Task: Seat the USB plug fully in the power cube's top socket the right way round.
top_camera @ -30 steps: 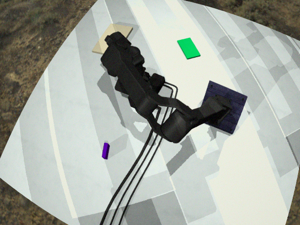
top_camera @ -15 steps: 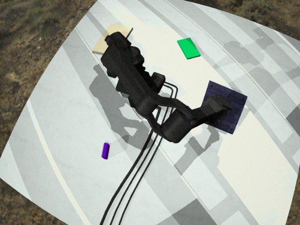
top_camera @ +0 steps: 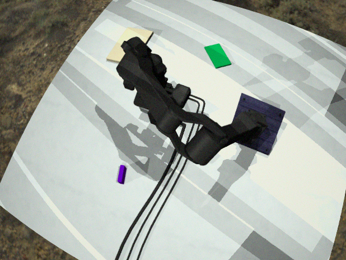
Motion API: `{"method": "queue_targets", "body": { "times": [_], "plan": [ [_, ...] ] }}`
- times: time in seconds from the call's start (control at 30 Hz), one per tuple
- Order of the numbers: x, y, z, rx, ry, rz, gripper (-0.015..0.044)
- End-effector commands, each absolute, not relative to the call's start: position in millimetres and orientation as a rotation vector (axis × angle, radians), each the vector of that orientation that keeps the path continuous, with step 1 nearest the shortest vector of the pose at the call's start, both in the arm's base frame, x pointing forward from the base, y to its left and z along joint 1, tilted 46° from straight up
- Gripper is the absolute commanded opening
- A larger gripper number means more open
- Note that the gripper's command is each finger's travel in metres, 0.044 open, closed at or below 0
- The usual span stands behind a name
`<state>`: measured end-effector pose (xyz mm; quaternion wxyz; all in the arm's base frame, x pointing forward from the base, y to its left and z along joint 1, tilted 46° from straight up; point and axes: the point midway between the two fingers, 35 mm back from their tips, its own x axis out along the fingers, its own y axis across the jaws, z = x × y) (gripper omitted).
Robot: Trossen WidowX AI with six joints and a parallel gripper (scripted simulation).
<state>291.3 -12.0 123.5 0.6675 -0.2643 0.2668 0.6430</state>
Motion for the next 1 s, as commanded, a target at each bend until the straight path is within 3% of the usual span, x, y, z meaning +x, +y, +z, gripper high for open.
{"method": "queue_targets", "body": {
  "times": [0.0, 0.97],
  "plan": [
    [291.6, -11.0, 122.7, -0.589, 0.595, 1.453, 0.0],
    [291.6, -7.8, 121.2, -0.569, 0.576, 1.458, 0.0]
  ]
}}
